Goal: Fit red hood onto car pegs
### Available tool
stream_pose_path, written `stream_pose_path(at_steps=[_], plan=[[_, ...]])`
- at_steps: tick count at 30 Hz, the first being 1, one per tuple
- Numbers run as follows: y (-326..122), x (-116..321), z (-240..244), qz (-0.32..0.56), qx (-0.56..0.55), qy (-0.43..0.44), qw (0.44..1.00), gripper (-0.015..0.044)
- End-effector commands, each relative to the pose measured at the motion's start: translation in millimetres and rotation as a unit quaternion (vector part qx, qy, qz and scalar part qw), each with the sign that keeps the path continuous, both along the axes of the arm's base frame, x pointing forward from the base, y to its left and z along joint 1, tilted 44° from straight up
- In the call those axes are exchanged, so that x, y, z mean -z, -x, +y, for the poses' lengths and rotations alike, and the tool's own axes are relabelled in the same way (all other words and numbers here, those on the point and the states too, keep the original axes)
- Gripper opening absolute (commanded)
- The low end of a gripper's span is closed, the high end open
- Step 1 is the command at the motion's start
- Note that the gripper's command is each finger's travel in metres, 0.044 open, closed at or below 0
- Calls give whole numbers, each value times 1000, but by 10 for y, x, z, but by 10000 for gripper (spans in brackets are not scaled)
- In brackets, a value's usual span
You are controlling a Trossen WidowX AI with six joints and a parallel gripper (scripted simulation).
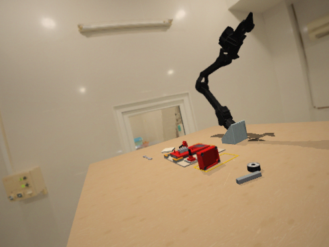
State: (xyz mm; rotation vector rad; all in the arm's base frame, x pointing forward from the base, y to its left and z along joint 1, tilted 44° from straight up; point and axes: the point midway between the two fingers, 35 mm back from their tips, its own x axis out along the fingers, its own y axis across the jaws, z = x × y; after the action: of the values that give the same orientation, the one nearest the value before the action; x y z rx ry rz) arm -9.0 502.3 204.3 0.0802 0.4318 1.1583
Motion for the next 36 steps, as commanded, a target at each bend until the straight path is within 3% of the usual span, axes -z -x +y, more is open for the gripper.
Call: stream_pose_path(at_steps=[1,5,17,27,36], plan=[[-10,6,1,0,1,1,1000,414],[-262,158,14,-4,28,33,999,309],[-1748,1060,-359,2,185,235,954,0],[-2756,1685,-1233,54,312,409,856,0],[-3338,2039,-2338,129,403,555,716,0]])
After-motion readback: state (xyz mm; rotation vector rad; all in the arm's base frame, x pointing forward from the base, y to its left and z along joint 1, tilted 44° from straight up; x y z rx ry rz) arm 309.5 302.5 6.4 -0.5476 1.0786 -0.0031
